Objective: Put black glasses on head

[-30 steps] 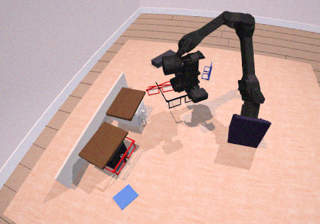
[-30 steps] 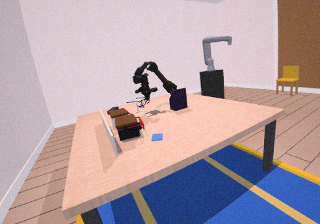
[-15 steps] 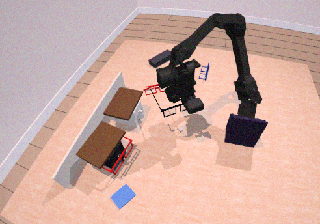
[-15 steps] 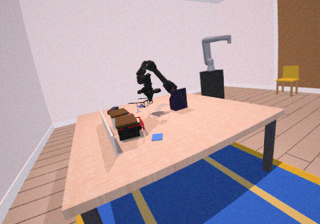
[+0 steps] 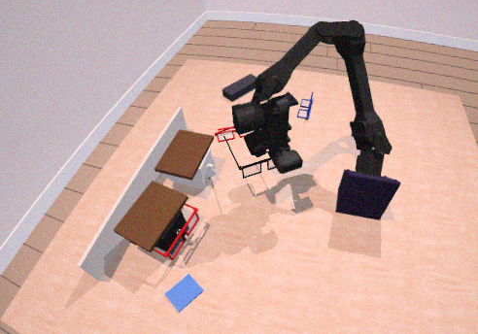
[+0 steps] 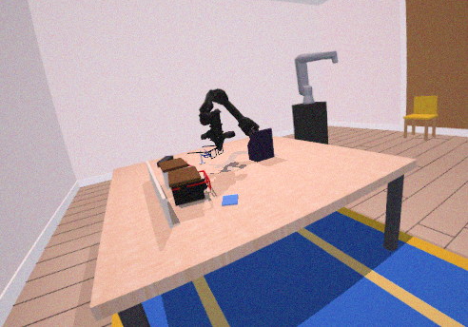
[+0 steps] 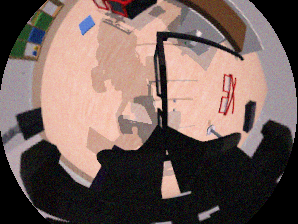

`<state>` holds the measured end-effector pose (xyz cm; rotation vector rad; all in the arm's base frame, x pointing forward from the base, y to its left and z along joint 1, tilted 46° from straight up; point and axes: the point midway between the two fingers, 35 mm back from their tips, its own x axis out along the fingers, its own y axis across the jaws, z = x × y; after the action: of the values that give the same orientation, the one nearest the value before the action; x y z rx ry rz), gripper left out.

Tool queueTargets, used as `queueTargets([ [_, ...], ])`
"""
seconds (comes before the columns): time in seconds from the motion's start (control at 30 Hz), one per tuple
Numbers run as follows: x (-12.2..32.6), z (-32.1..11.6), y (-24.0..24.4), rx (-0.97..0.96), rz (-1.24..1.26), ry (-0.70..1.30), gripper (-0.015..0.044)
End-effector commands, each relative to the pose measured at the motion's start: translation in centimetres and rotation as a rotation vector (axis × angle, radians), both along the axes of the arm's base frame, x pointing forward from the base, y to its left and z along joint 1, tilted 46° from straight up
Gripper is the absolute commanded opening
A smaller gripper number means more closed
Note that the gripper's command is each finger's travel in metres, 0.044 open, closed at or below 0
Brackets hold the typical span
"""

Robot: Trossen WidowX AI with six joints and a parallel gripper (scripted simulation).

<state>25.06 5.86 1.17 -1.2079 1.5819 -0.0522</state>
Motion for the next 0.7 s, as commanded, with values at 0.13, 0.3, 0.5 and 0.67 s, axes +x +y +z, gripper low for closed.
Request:
queueTargets([
  [0.13, 0.0, -0.6, -0.7, -0.006, 0.003, 0.005, 0.0],
  [0.3, 0.1, -1.0, -1.0, -0.006, 0.003, 0.005, 0.0],
  [0.5, 0.2, -1.4, -1.4, -0.005, 0.003, 0.005, 0.0],
  [0.67, 0.3, -1.7, -1.7, -0.005, 0.003, 0.005, 0.0],
])
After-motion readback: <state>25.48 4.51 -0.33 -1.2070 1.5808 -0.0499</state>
